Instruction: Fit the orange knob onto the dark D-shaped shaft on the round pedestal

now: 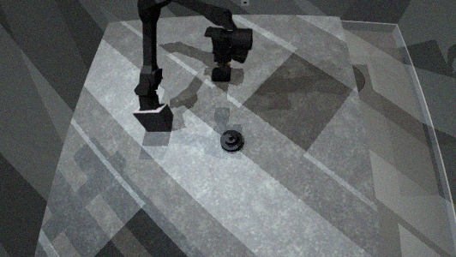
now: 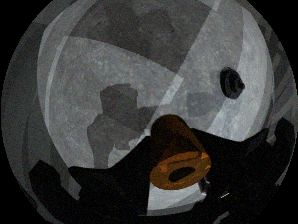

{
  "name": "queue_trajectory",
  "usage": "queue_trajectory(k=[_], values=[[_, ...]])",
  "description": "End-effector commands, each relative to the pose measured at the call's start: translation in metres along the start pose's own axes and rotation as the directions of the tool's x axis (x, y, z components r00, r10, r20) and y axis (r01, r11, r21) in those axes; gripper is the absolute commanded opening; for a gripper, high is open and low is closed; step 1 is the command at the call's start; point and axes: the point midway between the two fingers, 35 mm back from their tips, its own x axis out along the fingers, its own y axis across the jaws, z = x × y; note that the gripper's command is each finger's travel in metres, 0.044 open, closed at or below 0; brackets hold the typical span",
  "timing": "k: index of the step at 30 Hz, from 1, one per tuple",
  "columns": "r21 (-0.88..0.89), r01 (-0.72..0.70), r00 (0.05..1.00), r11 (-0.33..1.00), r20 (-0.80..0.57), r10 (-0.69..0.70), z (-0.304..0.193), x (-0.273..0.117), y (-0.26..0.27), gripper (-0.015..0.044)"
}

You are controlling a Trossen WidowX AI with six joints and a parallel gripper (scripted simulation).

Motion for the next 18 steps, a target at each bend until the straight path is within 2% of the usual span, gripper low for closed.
queue_trajectory(k=[1,18], values=[[-0.003,-0.002,1.0,1.0,0.004,0.002,0.003,-0.002,-0.005,0.0],[0.0,0.009,1.0,1.0,0.008,-0.009,0.024,0.008,-0.055,0.0]])
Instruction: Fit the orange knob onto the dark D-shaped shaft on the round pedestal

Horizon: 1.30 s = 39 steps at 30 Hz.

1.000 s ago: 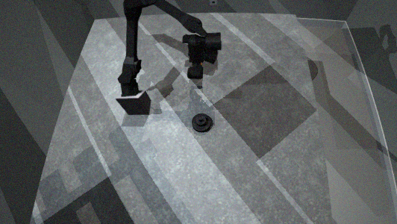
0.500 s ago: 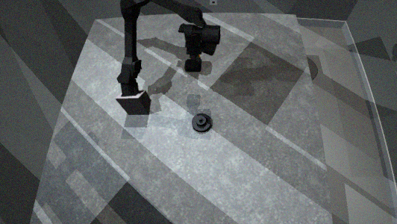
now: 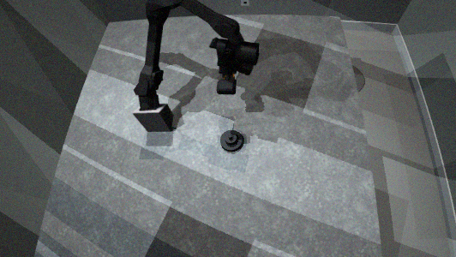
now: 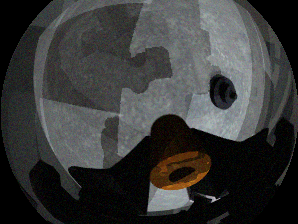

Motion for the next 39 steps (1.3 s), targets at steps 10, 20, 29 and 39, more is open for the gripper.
queue_trajectory(k=[10,20,29,39], values=[[0.013,0.007,1.0,1.0,0.013,-0.007,0.011,0.007,-0.039,0.0],[0.01,0.01,1.0,1.0,0.011,-0.01,0.016,0.014,-0.071,0.0],[0.007,0.01,1.0,1.0,0.008,-0.01,0.017,0.021,-0.1,0.0],[0.002,0.008,1.0,1.0,0.005,-0.008,0.016,0.03,-0.132,0.0]])
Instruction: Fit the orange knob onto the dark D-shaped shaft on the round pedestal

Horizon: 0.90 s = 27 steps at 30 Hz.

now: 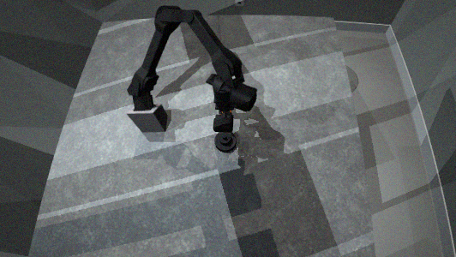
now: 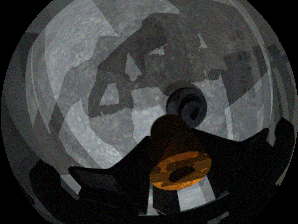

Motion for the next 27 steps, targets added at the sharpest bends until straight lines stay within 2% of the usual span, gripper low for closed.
queue_trajectory(k=[1,14,27], values=[[-0.003,0.003,1.0,1.0,0.0,-0.003,-0.001,0.003,-0.013,0.0],[-0.009,-0.004,1.0,1.0,-0.004,0.004,-0.007,0.016,-0.052,0.0],[-0.01,-0.005,1.0,1.0,-0.004,0.005,-0.007,0.042,-0.052,0.0]])
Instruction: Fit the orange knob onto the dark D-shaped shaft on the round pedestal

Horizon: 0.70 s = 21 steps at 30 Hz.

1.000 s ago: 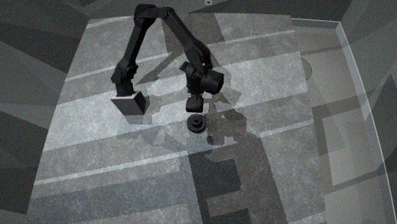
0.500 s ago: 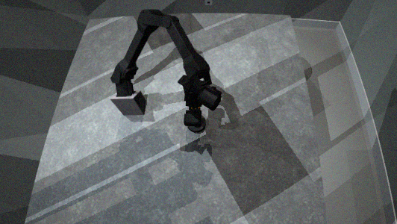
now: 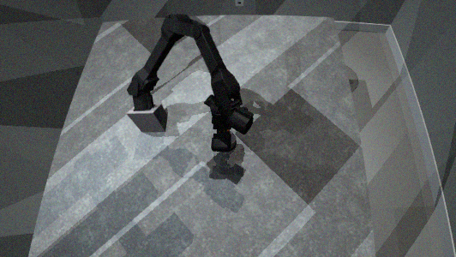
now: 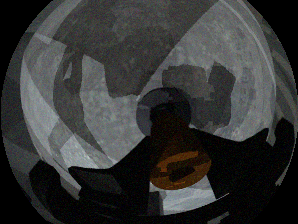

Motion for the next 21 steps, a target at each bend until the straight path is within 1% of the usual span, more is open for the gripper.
queue_trajectory(k=[1,6,21], values=[[0.008,-0.004,1.0,1.0,0.004,0.004,-0.0001,0.003,-0.0008,0.0],[0.001,-0.004,1.0,1.0,0.004,0.004,0.0012,-0.001,-0.0012,0.0],[0.001,-0.004,1.0,1.0,0.004,0.004,0.0001,0.0027,-0.0001,0.0]])
